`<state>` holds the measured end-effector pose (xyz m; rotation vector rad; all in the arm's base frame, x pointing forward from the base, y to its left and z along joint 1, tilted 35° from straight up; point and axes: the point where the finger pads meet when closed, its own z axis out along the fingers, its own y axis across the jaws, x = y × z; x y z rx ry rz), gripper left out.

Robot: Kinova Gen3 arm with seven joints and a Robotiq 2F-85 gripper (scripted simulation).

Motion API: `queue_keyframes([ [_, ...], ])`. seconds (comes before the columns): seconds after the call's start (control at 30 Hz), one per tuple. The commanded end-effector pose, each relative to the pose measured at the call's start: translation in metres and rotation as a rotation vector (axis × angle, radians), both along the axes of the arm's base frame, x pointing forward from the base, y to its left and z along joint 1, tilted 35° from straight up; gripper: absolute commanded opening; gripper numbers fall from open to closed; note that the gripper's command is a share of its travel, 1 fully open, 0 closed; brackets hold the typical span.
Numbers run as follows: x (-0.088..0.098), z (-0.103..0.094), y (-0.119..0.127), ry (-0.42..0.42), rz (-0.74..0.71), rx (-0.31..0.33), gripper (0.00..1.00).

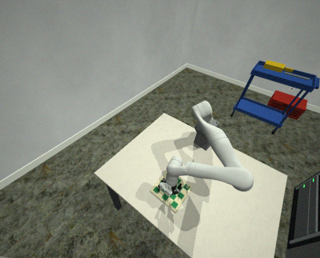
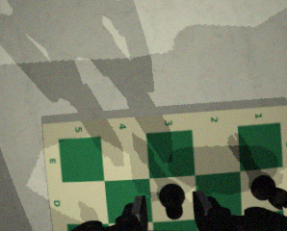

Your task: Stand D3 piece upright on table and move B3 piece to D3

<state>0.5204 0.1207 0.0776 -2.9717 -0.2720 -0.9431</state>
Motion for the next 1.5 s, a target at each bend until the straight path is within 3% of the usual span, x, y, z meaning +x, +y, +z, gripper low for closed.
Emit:
queue_keyframes([
  [0.0,0.0018,-0.0043,-0.0026,0.004,-0.002,-0.006,0.37],
  [1.47,0.0065,-0.0112,-0.0021,0.004,-0.002,-0.006,0.37],
])
